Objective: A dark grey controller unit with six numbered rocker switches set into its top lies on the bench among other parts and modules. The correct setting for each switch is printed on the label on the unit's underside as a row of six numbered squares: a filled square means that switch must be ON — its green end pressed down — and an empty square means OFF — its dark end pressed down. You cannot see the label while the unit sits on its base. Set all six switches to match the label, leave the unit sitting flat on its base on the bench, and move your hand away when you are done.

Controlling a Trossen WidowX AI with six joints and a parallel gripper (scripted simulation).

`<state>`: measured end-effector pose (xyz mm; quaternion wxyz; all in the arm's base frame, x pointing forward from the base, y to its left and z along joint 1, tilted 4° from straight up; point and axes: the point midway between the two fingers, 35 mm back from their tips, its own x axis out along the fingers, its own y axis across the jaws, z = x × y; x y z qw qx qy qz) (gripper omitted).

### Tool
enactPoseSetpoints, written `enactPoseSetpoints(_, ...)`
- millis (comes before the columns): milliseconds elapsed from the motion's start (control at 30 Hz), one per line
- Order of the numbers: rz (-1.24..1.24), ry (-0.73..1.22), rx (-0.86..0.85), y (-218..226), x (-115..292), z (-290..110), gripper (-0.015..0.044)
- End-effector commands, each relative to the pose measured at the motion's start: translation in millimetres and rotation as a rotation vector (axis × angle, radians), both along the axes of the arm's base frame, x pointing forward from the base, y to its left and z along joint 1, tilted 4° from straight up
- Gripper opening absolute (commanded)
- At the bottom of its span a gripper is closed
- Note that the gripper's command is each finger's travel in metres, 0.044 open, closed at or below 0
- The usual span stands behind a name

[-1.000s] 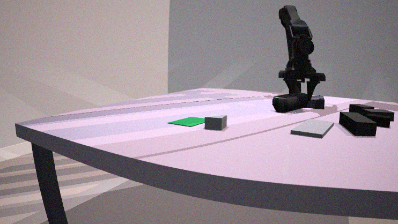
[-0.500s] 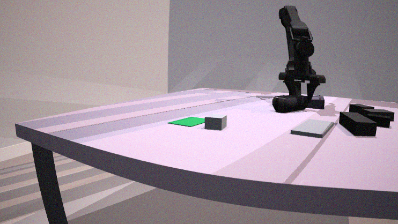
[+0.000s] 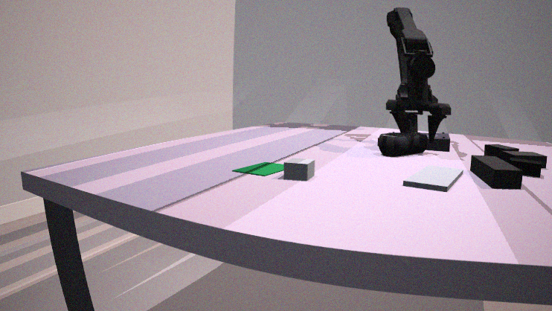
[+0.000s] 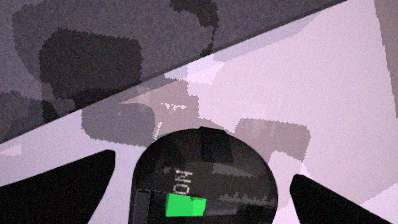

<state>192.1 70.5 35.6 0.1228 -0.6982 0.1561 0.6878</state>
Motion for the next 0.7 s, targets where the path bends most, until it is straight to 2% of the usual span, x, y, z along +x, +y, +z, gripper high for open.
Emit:
enactPoseSetpoints(0, -0.001, -0.005, 0.002, -5.9, 22.3, 15.8, 0.044)
enactPoseSetpoints(133, -0.001, -0.007, 0.0, -20.1, 52.1, 39.3, 0.044)
enactPoseSetpoints(667, -0.001, -0.007, 0.0, -20.9, 53.5, 40.5, 0.044)
